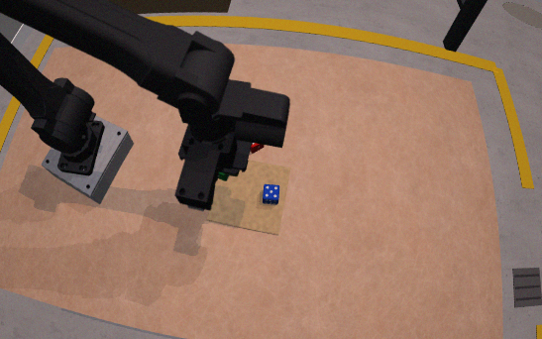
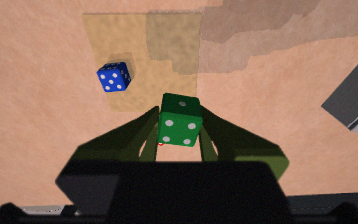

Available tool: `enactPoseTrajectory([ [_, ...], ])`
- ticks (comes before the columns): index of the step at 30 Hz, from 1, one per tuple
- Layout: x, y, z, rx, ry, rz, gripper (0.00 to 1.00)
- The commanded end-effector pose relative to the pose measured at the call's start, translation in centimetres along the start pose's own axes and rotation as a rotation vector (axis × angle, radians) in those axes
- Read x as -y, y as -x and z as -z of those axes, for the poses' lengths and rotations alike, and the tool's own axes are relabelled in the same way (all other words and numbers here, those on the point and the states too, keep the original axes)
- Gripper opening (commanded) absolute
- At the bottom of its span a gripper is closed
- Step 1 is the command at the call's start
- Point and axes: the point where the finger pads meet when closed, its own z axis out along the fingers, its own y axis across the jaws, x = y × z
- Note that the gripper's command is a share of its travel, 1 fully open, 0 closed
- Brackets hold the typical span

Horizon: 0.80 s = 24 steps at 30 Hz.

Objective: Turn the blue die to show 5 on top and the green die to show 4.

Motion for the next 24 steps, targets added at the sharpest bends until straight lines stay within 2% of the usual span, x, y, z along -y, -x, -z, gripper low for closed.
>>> enactPoseTrajectory([
  [1,-0.8,-0.6,0.4,0.0,0.005,0.0,0.26],
  [8,-0.7,-0.5,0.4,0.0,0.007,0.0,0.26],
  [16,-0.3,-0.4,-1.7,0.0,0.004,0.001,0.26],
  [18,-0.3,-0.4,-1.7,0.0,0.004,0.001,0.26],
  [24,-0.3,-0.2,-4.4,0.0,0.003,0.001,0.26],
])
